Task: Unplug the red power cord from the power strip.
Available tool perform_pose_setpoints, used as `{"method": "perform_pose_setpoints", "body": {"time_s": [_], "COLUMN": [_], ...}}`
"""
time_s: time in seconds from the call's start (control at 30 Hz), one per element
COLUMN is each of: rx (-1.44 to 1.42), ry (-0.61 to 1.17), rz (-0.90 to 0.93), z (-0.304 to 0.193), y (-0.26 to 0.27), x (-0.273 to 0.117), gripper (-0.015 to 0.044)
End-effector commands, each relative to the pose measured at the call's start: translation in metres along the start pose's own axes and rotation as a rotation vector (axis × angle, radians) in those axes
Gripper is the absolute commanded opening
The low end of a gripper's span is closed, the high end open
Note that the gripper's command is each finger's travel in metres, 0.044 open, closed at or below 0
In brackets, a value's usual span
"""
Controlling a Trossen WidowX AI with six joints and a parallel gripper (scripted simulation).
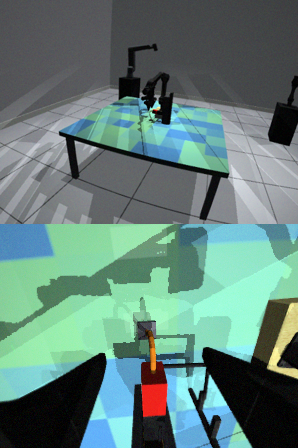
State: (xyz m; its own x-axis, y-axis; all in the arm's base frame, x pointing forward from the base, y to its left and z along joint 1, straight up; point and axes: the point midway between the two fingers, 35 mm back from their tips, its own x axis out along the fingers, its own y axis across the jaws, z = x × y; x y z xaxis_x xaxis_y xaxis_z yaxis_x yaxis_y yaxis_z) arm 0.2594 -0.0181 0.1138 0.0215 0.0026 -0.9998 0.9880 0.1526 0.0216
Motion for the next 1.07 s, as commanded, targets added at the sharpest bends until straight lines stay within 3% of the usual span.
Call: {"method": "perform_pose_setpoints", "body": {"time_s": [0.0,1.03], "rx": [0.006,0.006], "ry": [-0.006,-0.008], "rz": [0.008,0.008], "z": [0.03,0.045], "y": [0.001,0.0], "x": [-0.008,-0.011], "gripper": [0.044,0.044]}}
